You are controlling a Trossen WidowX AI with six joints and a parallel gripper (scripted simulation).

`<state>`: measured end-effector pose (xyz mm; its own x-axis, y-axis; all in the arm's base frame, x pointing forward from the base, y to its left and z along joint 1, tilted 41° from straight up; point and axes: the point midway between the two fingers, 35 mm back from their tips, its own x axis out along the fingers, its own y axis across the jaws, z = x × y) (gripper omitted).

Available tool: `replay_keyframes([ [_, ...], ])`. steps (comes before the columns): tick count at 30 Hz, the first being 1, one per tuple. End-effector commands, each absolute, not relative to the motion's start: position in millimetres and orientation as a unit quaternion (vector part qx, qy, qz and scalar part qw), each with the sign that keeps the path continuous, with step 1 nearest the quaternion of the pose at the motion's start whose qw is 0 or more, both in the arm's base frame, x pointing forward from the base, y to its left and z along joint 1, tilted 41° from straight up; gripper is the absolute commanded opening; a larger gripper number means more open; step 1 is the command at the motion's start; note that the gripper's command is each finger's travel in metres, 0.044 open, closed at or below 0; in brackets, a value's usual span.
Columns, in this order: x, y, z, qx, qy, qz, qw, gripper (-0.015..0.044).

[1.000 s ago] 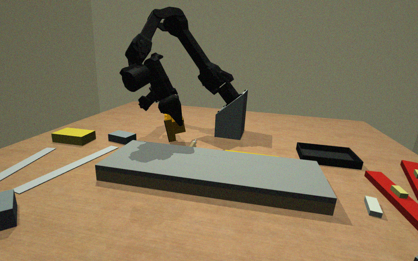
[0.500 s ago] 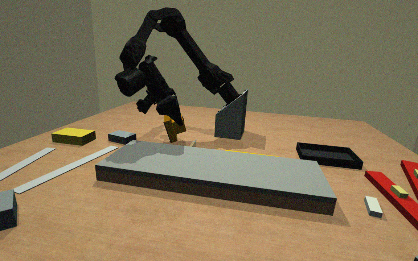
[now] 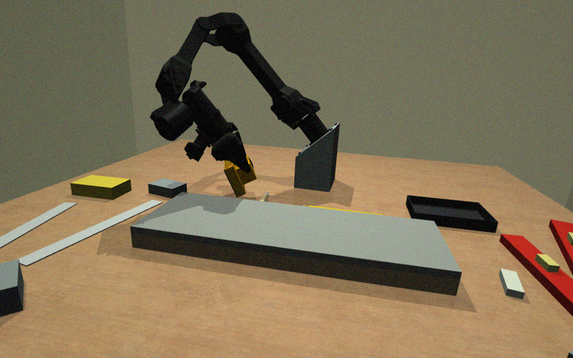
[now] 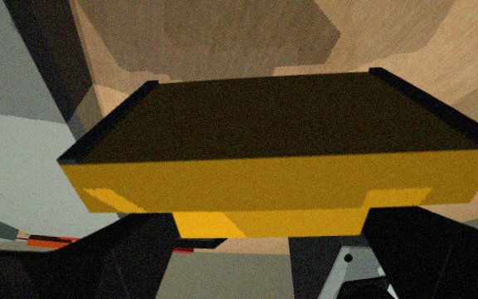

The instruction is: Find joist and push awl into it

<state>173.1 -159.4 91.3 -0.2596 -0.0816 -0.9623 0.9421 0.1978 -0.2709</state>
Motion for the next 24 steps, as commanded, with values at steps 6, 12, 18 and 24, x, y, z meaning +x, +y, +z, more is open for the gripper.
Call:
replay_keyframes([
  [6,173.8,-159.4,90.1,0.372,0.614,-0.509,0.474,0.0000],
  [12,173.9,-160.4,90.0,0.382,0.624,-0.501,0.461,0.0000],
  [18,174.1,-161.6,90.0,0.393,0.634,-0.493,0.448,0.0000],
  [24,174.3,-162.7,90.0,0.404,0.643,-0.484,0.434,0.0000],
])
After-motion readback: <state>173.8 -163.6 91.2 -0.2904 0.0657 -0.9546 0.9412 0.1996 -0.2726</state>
